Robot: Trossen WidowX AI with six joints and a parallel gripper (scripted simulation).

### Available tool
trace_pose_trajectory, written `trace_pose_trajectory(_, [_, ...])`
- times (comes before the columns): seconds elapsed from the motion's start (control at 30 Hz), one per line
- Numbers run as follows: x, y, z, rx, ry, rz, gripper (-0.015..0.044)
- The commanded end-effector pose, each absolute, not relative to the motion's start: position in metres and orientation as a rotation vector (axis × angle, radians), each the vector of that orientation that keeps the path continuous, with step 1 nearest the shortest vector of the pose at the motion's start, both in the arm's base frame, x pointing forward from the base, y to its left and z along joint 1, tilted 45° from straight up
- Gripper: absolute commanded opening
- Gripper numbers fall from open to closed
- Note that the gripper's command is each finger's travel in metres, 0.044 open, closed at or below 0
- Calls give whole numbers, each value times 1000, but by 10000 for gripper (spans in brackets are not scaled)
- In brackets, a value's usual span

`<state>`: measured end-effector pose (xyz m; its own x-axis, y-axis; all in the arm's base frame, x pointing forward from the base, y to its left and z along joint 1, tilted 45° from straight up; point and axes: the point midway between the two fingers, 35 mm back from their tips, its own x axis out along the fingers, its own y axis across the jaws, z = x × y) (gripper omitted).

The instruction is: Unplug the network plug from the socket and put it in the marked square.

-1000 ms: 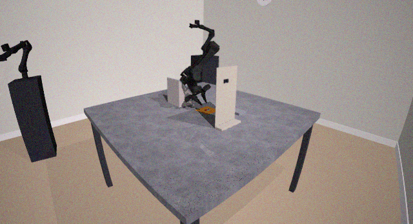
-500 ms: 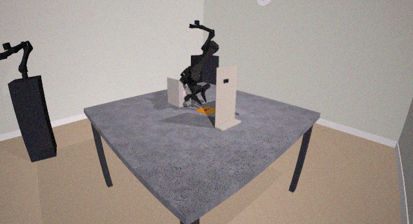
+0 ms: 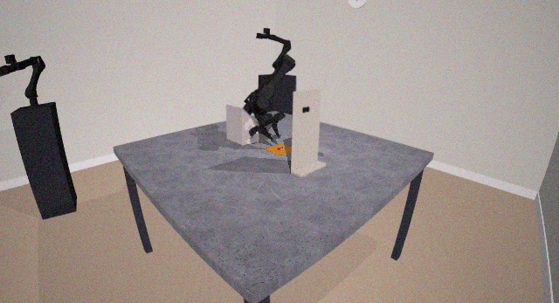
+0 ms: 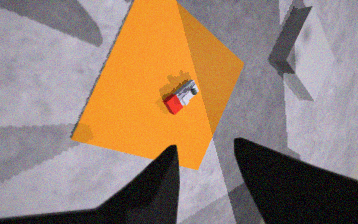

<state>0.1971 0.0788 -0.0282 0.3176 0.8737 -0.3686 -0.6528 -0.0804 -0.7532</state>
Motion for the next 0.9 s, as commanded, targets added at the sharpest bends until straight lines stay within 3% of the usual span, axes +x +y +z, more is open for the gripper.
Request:
trace_pose_trajectory(0.0, [199, 76, -25, -1053, -279, 1286, 156])
trace_pose_trajectory(0.87, [199, 66, -14, -1050, -281, 1287, 156])
